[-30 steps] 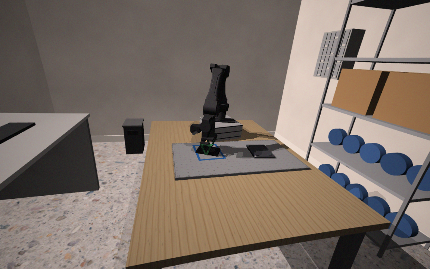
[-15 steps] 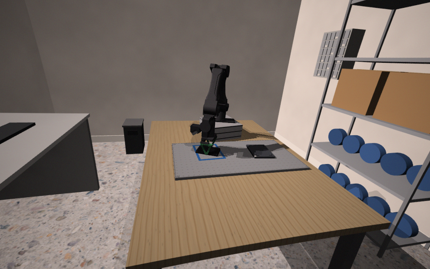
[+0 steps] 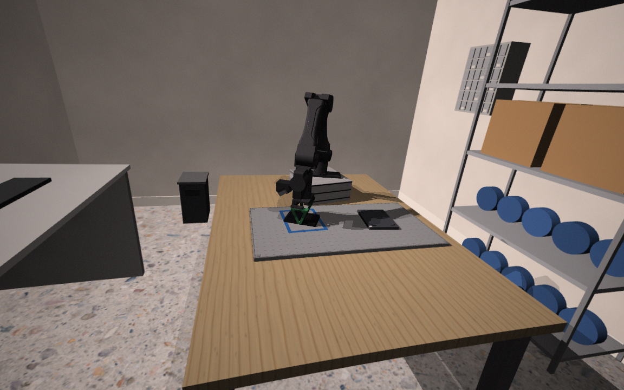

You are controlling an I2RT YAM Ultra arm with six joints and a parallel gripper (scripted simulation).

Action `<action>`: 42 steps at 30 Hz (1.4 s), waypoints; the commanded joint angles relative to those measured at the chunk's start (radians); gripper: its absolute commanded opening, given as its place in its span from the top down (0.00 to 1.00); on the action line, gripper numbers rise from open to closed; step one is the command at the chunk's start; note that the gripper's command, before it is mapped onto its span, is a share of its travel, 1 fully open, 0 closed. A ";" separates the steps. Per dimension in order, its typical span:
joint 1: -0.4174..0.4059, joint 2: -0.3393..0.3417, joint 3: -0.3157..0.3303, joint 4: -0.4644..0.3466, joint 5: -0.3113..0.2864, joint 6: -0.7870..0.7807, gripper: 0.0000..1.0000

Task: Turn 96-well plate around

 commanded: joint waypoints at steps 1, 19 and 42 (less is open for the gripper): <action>0.000 -0.008 0.003 0.000 0.001 0.001 1.00; 0.000 -0.017 0.005 -0.011 0.001 0.001 1.00; -0.002 -0.108 0.043 -0.139 0.000 -0.002 1.00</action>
